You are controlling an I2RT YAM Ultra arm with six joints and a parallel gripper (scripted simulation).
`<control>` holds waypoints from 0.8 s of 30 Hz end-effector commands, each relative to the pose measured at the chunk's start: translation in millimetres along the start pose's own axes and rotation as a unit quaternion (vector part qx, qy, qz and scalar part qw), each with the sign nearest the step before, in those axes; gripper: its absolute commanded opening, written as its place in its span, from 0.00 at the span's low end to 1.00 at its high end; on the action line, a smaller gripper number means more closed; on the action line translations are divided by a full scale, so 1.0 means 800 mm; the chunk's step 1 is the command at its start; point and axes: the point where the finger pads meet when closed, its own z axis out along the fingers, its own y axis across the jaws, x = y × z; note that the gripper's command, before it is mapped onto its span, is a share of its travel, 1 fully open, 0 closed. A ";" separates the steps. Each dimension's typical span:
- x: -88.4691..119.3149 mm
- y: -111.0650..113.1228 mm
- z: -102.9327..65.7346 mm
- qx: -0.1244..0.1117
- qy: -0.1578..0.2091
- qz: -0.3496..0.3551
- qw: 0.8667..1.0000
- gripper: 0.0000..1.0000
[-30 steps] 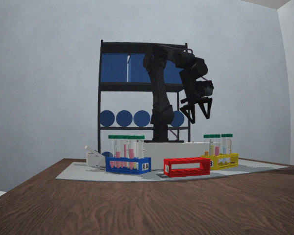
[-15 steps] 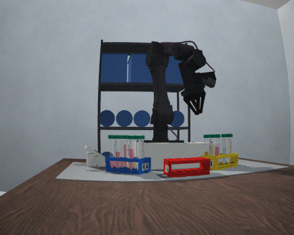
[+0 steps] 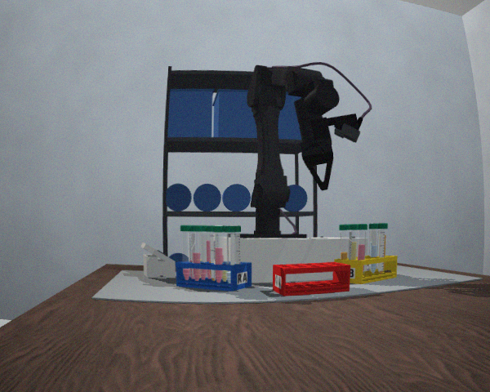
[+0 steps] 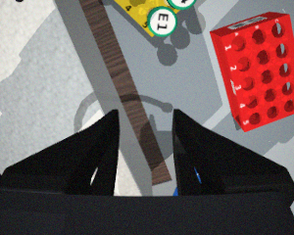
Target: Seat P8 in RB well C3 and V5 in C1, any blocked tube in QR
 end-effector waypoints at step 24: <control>0.040 -0.068 -0.012 0.023 0.055 0.390 0.919 0.30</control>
